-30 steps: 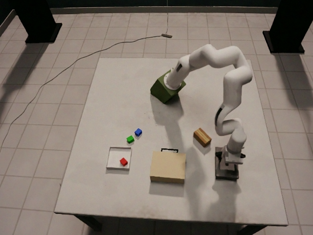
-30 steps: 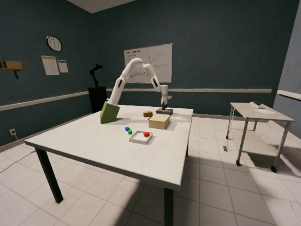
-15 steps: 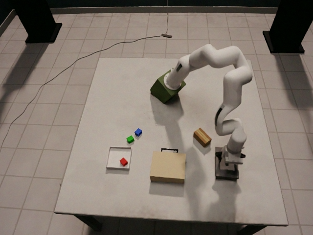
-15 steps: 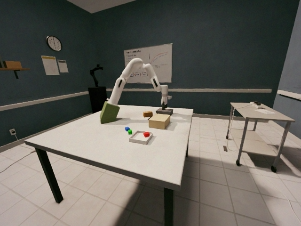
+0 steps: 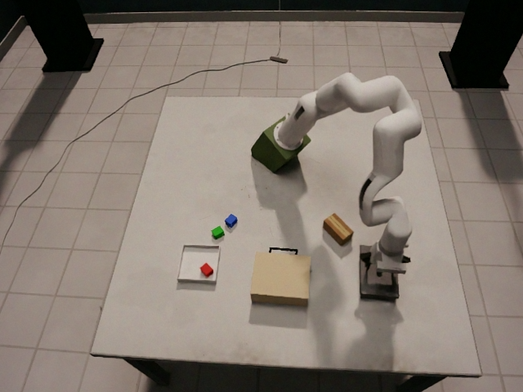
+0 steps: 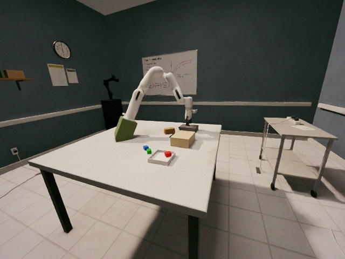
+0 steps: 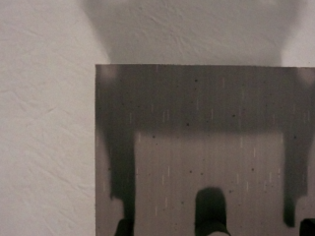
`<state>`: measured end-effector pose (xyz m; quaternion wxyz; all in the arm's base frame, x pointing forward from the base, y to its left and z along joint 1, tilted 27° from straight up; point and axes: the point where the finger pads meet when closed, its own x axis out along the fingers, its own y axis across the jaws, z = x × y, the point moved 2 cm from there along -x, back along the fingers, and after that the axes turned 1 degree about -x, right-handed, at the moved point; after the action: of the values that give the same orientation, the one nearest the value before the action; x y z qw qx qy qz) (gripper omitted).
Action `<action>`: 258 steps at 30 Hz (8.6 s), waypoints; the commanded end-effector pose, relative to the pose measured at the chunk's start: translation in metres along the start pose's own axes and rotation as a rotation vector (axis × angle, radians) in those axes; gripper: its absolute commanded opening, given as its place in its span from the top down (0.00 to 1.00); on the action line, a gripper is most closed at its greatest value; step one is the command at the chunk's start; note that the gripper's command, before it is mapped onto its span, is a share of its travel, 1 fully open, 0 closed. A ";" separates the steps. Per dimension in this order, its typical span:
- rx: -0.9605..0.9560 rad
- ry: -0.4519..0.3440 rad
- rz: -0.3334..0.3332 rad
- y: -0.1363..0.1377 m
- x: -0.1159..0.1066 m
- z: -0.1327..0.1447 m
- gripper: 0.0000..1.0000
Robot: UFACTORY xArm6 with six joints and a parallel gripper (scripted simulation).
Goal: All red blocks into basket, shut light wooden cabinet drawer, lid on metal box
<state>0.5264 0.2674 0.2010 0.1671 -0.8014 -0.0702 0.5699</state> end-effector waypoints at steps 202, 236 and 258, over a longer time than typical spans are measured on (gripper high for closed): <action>-0.754 0.005 -0.001 0.143 -0.005 0.171 0.10; -0.754 0.005 -0.001 0.142 -0.005 0.170 0.10; -0.754 0.005 -0.001 0.142 0.004 0.170 0.10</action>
<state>0.3557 0.1661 0.1008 -0.1396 -0.8070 -0.2747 0.5038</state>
